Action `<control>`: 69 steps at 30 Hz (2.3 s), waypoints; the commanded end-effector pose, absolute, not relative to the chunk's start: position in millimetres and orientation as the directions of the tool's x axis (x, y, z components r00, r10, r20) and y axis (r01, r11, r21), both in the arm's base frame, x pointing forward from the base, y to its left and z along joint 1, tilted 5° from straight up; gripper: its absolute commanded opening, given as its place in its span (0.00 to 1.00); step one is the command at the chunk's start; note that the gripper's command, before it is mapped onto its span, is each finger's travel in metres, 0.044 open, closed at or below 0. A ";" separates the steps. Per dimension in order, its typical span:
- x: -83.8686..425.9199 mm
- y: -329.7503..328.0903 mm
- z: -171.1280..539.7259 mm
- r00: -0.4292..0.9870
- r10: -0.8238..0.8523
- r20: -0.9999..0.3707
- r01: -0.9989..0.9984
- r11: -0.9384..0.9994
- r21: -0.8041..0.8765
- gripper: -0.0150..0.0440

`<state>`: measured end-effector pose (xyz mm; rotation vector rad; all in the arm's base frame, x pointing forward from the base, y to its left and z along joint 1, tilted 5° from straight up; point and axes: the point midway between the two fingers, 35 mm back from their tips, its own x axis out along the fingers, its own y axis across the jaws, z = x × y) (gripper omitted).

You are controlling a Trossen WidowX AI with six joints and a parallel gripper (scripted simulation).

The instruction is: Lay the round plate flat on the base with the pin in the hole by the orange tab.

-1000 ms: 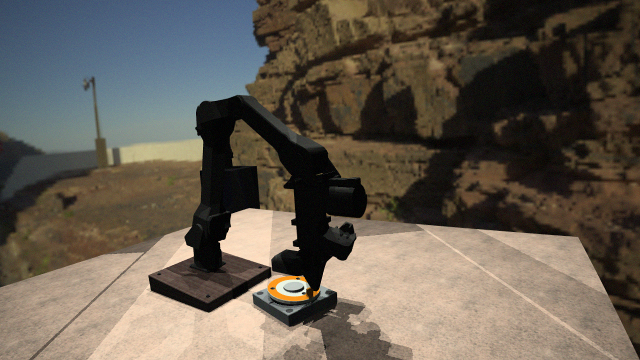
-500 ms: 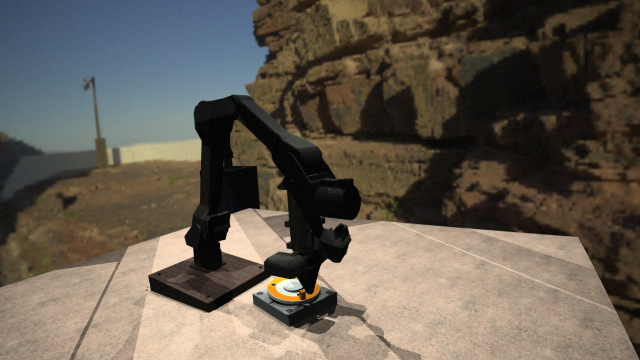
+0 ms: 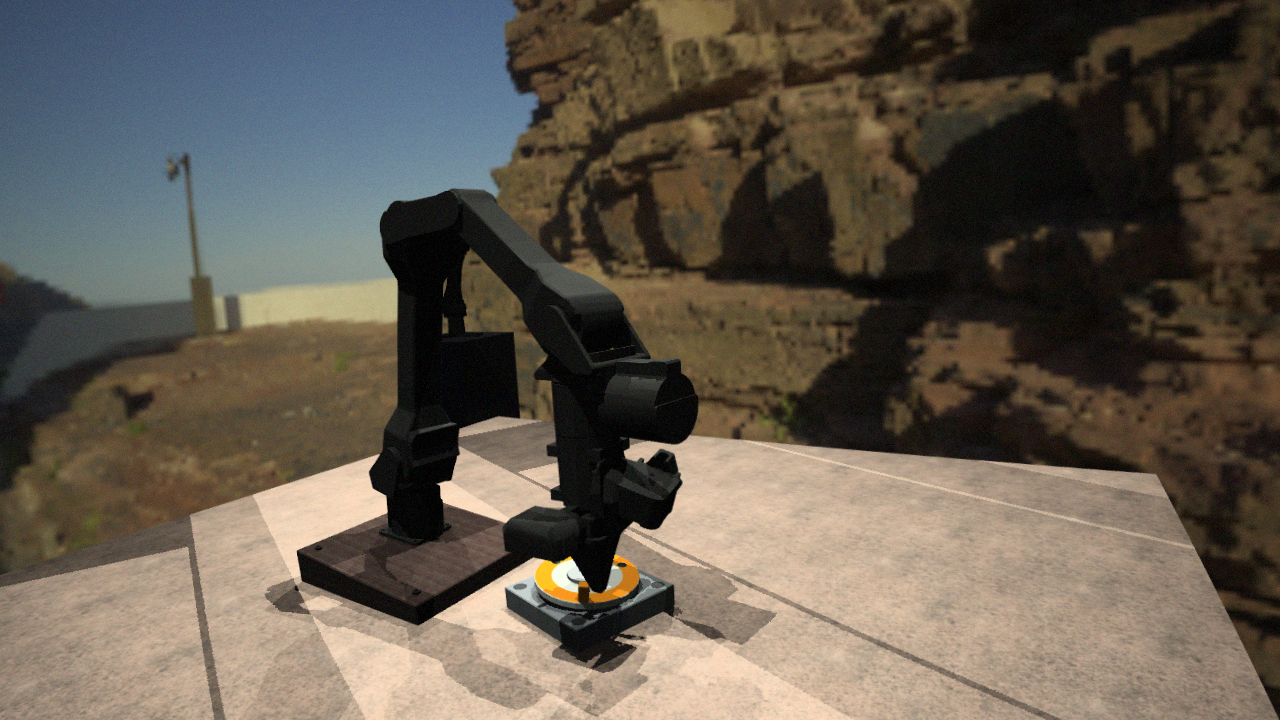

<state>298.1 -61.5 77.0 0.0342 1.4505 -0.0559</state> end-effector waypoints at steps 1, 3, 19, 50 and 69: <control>290.7 -66.1 75.3 0.111 -0.018 -0.994 0.058 0.998 -0.012 0.25; 288.4 -67.4 75.3 0.110 -0.018 -0.994 0.058 0.998 -0.012 0.25; 269.7 -74.6 75.5 0.109 -0.019 -0.994 0.058 0.998 -0.013 0.25; 250.2 -74.1 109.8 0.108 -0.019 -0.994 0.058 0.998 -0.013 0.25; 249.0 -74.0 109.5 0.104 -0.020 -0.994 0.063 0.998 -0.013 0.25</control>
